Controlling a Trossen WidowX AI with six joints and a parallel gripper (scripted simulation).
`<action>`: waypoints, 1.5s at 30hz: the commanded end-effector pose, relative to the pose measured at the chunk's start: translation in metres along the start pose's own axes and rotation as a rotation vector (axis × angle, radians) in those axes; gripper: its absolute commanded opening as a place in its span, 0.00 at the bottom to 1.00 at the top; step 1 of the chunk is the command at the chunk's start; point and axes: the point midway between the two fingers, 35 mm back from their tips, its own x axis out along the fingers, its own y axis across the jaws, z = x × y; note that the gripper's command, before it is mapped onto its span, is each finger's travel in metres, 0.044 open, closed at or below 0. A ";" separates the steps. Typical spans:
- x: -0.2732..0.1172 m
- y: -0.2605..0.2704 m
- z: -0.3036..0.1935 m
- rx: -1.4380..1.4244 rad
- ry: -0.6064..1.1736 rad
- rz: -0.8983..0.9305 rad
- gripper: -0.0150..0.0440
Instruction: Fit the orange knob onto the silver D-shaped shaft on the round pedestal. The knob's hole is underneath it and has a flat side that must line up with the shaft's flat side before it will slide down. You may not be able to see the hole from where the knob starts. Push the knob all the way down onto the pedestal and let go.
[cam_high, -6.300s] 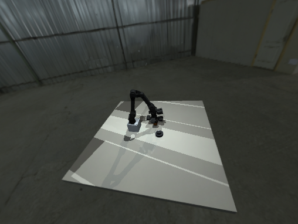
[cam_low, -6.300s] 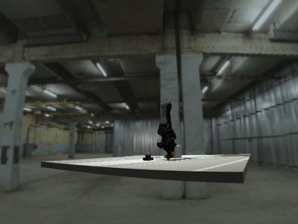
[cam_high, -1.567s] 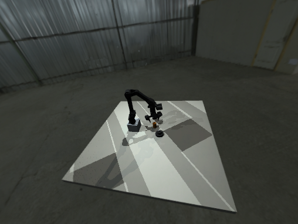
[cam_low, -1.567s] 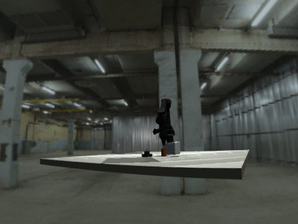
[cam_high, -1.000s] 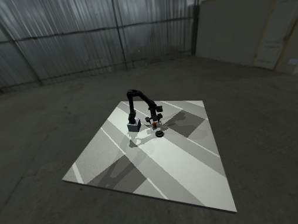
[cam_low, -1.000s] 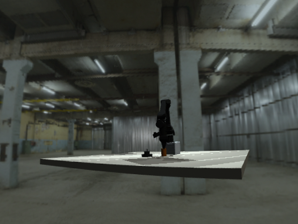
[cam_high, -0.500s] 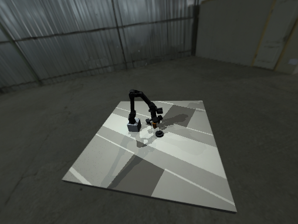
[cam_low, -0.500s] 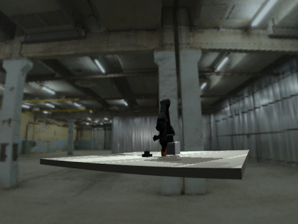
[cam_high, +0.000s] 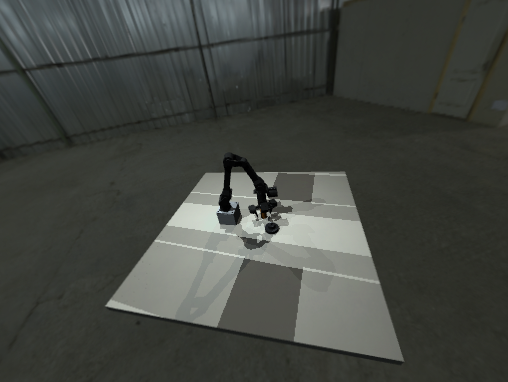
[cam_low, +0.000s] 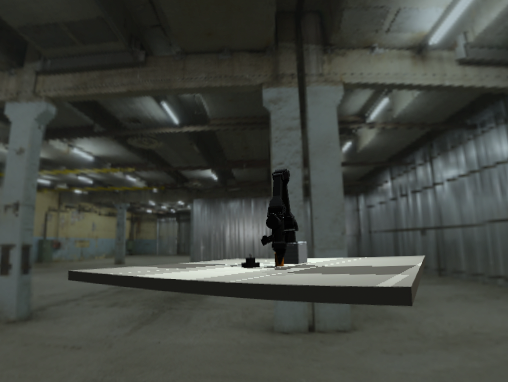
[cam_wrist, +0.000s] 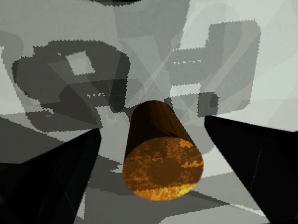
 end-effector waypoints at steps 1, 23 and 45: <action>0.002 -0.001 0.000 -0.005 -0.002 -0.002 0.91; -0.042 0.011 -0.001 -0.005 -0.002 -0.001 0.25; -0.141 0.008 -0.011 -0.008 0.001 0.062 0.25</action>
